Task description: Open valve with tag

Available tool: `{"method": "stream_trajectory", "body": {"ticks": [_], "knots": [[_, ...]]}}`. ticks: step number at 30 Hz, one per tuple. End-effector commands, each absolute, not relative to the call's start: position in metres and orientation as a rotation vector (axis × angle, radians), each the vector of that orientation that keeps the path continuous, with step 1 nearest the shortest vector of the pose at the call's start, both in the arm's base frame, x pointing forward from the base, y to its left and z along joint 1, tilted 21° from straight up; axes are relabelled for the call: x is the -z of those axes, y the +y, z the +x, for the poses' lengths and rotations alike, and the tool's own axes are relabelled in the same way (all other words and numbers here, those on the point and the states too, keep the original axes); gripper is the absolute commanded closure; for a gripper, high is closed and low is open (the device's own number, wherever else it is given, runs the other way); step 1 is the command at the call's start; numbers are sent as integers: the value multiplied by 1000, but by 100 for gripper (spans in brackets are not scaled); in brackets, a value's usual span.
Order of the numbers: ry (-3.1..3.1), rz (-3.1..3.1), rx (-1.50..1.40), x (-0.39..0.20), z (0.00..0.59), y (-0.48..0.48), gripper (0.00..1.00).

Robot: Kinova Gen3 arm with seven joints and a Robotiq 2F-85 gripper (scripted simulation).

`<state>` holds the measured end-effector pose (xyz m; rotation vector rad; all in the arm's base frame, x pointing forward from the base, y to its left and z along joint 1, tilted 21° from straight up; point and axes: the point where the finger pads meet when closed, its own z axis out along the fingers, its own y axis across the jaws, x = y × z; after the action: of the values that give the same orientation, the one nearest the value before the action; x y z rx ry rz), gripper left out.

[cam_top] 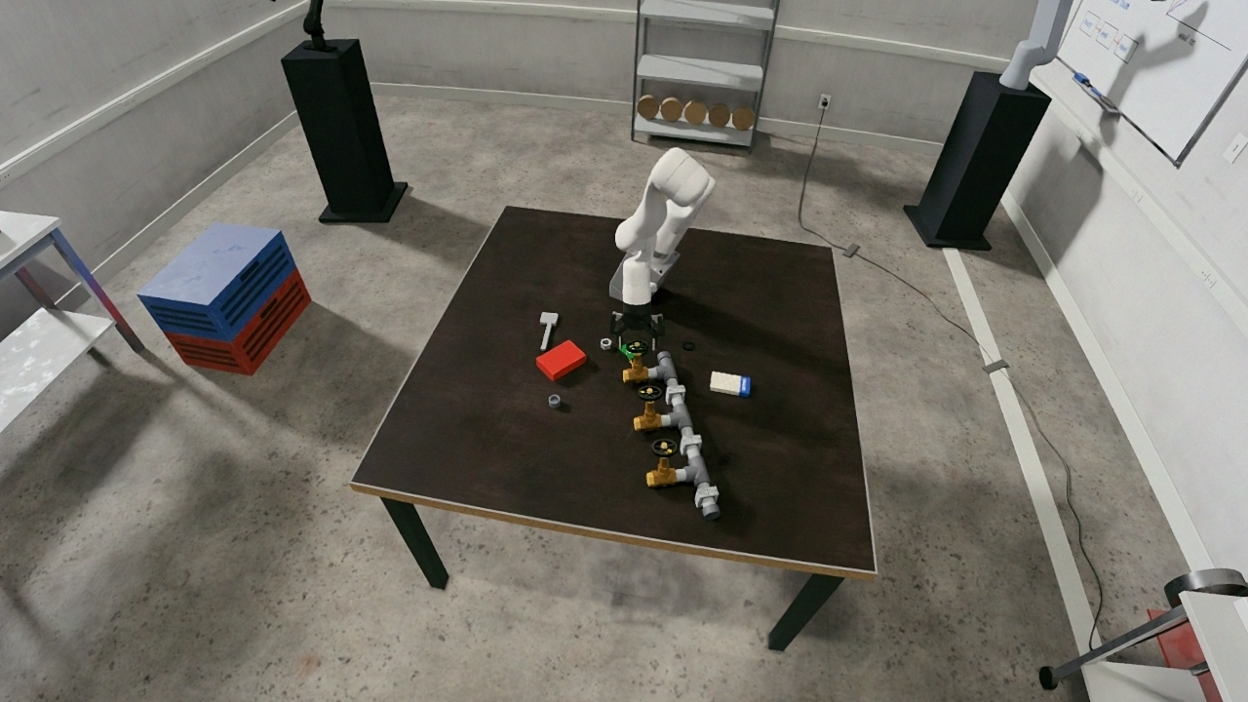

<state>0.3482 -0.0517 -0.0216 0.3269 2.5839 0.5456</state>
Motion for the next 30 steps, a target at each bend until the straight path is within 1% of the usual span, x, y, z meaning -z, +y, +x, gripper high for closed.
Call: {"method": "stream_trajectory", "body": {"ticks": [1,22,30], "knots": [[2583,544,-610,21,348,-52,0],[2334,1507,-823,21,348,-52,0],[2218,1744,-866,21,348,-52,0]]}}
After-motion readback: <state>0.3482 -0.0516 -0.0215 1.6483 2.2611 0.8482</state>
